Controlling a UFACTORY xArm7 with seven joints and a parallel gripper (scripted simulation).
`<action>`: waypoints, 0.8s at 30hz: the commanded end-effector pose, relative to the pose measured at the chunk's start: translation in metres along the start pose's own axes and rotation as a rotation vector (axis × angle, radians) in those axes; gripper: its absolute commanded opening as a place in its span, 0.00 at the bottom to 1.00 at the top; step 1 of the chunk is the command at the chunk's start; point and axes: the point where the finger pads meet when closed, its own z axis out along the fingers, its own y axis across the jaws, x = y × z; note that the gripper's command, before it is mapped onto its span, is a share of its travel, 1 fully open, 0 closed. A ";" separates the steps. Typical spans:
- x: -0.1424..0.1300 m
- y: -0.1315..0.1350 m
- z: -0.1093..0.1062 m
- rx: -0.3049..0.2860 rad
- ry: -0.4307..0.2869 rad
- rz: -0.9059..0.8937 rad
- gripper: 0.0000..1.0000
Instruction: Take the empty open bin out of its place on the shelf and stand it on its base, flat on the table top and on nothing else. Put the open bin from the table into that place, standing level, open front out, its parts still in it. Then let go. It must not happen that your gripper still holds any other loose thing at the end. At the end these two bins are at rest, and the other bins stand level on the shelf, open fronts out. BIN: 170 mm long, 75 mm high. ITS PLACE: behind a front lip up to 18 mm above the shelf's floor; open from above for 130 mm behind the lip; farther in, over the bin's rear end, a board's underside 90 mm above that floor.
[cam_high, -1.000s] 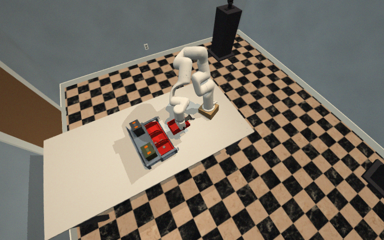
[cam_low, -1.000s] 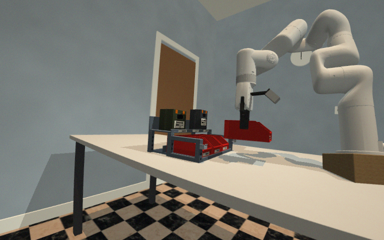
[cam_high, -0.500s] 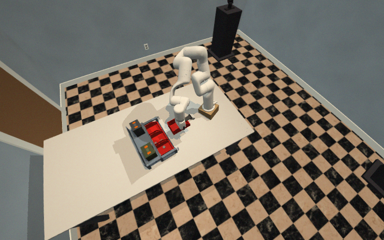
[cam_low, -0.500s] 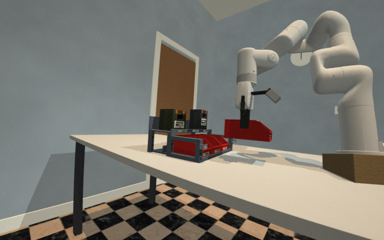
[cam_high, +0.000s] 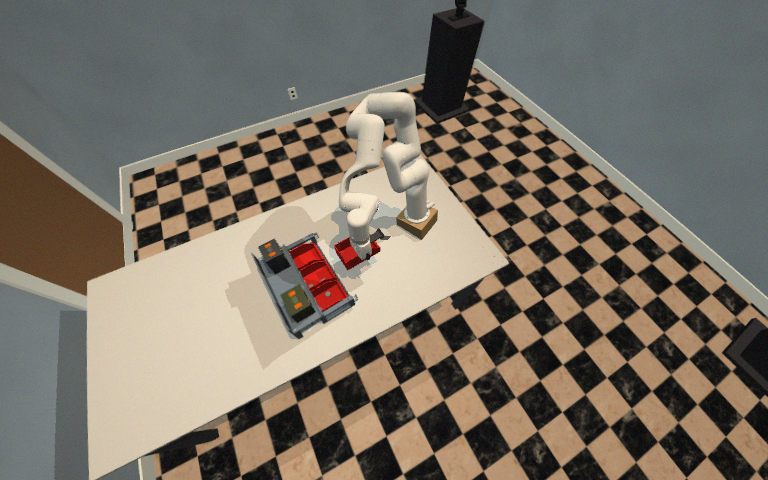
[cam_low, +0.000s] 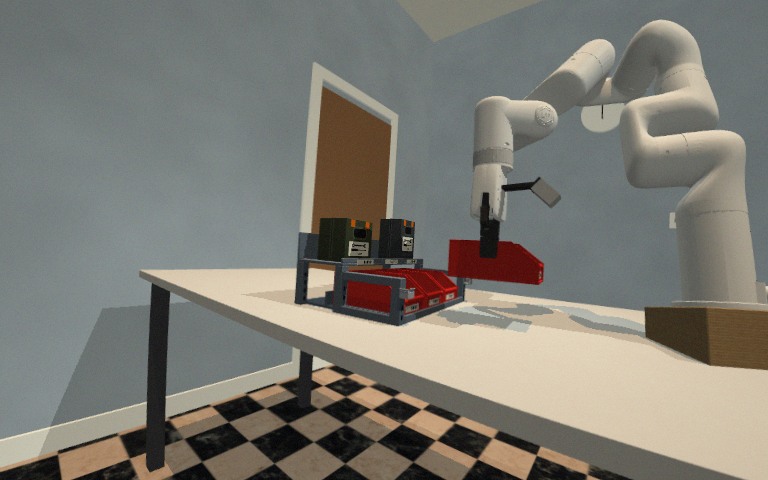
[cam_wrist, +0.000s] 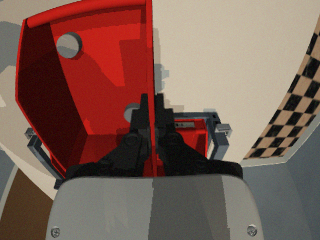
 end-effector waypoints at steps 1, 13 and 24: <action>-0.002 0.001 0.001 -0.001 -0.003 0.000 0.00; -0.002 0.001 0.001 -0.001 -0.003 0.000 0.00; -0.002 0.001 0.004 -0.001 -0.003 0.000 0.00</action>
